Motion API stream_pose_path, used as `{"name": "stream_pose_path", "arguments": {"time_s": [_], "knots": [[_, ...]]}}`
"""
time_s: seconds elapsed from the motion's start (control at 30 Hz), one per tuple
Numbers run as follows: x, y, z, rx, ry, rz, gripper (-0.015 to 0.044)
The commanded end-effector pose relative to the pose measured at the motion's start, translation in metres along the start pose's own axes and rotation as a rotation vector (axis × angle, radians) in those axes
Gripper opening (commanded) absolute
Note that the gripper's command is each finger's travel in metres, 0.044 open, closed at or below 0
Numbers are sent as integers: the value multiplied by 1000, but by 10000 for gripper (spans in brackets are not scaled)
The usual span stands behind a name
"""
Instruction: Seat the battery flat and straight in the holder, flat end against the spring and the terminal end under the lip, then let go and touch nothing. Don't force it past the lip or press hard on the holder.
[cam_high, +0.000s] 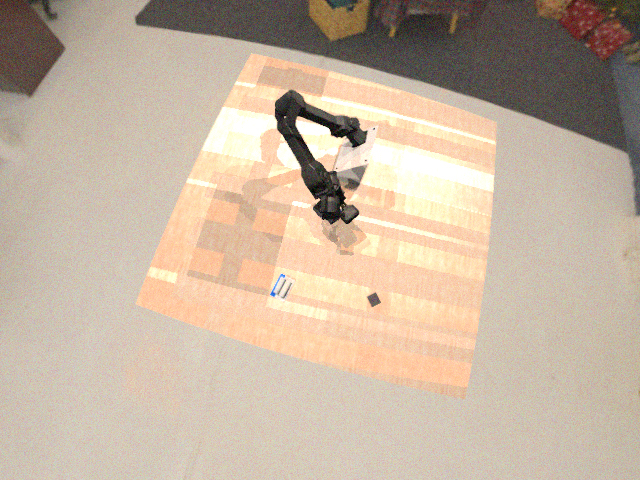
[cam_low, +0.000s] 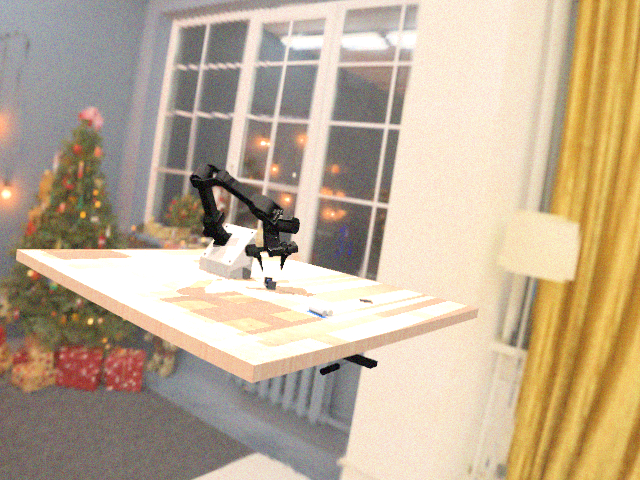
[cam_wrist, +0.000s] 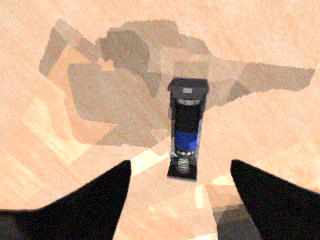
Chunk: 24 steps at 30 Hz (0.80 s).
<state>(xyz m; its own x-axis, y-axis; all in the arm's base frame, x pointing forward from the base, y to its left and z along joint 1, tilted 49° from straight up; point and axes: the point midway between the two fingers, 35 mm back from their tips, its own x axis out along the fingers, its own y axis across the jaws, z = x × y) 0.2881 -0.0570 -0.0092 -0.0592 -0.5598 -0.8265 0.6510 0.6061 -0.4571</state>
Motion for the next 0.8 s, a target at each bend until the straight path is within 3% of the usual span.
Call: {"name": "stream_pose_path", "arguments": {"time_s": [0.0, 0.77], "knots": [[-31, 6, -2, 13, -10, 15, 427], [-32, 7, -5, 13, -10, 15, 440]]}}
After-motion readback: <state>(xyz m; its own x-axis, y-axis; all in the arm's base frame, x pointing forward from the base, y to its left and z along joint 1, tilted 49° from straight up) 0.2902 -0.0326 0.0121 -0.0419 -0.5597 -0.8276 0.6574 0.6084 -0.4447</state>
